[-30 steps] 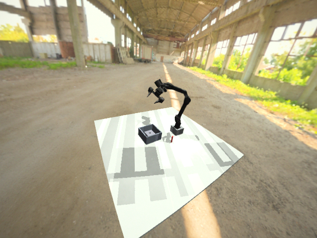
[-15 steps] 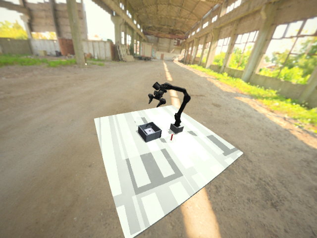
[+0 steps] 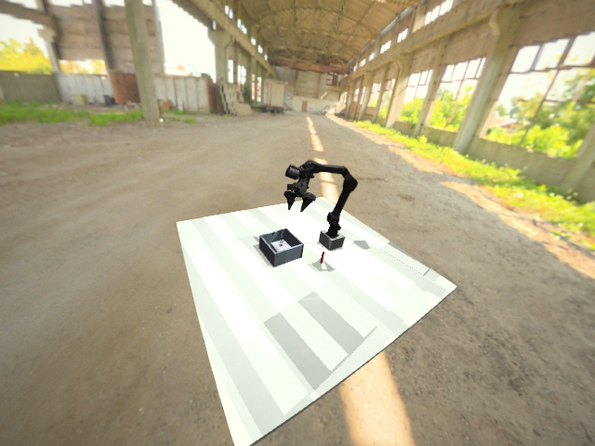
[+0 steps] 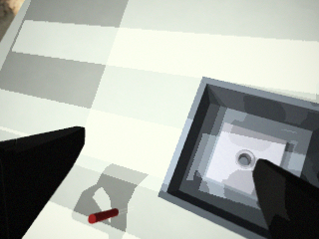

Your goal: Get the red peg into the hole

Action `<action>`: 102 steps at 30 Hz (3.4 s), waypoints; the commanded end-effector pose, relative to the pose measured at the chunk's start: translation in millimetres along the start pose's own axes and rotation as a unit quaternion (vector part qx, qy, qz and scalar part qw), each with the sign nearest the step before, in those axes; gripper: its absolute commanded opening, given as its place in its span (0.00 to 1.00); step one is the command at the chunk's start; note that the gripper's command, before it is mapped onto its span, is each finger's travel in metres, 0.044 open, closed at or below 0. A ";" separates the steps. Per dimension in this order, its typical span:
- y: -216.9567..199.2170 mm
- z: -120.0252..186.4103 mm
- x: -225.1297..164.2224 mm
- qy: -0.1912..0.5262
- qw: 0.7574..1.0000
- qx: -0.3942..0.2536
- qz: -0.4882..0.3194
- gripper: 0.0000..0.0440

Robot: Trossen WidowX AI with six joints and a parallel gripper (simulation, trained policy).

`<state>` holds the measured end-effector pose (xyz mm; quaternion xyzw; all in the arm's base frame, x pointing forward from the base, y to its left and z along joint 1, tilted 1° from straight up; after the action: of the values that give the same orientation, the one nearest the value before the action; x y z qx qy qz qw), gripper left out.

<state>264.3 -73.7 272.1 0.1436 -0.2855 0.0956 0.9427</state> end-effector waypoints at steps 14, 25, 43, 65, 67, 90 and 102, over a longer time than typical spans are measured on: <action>45.1 -42.2 -40.5 0.186 0.962 -0.002 -0.197 1.00; 77.9 -64.9 -71.4 0.306 0.899 -0.080 -0.303 1.00; 126.8 -112.1 -126.2 0.378 0.798 -0.285 -0.373 1.00; 144.7 -190.5 -179.5 0.310 0.819 -0.349 -0.333 1.00; 143.3 -198.3 -184.5 0.302 0.824 -0.347 -0.330 1.00; 128.5 -233.0 -218.1 0.307 0.824 -0.364 -0.307 0.06; 123.9 -209.1 -176.6 0.270 0.833 -0.385 -0.292 0.00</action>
<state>188.1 94.1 22.5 -0.1871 0.0327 -0.2672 0.9447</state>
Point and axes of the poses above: the point midway between the two fingers, 35 mm back from their tips, its own z axis back along the fingers, its own y axis across the jaws, x = y × z, the point moved 3 cm from there along z, back along the fingers, and after that the axes turned 9 degrees about z, right-handed, at the moved point
